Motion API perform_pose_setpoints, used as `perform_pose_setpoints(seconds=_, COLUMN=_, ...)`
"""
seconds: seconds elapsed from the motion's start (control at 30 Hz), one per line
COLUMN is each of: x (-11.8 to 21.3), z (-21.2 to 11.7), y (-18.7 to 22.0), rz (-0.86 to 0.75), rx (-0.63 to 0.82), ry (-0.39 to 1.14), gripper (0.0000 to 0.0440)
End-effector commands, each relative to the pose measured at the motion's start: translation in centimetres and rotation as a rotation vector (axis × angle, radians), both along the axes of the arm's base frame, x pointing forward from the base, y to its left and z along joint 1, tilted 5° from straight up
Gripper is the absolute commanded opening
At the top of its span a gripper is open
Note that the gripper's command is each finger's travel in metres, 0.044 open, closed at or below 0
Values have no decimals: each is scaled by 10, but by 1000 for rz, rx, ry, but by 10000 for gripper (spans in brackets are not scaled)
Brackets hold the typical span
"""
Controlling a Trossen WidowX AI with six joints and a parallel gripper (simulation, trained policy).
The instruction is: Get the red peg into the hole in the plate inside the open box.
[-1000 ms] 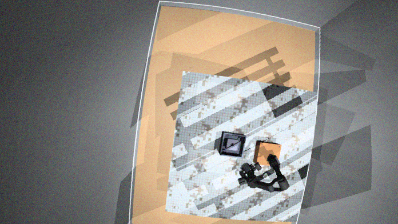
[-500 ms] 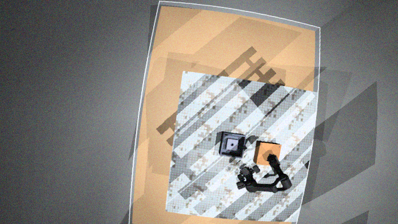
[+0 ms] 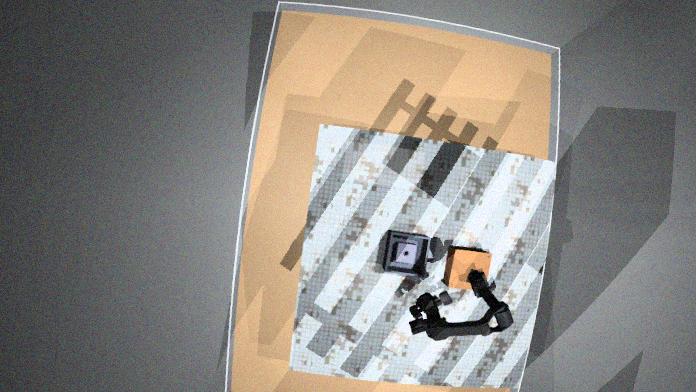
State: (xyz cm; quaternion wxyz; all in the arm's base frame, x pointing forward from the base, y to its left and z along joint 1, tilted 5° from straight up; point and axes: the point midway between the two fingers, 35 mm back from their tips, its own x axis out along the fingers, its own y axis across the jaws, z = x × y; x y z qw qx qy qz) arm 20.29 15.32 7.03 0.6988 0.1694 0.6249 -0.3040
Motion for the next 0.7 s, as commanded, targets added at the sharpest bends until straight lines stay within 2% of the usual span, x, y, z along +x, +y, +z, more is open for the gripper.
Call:
perform_pose_setpoints(seconds=0.0, x=15, z=11, y=-6, rz=-51, rx=-1, ry=-42, gripper=0)
perform_pose_setpoints(seconds=0.67, x=96, z=26, y=-72, rz=-243, rx=-21, ry=-153, gripper=0)
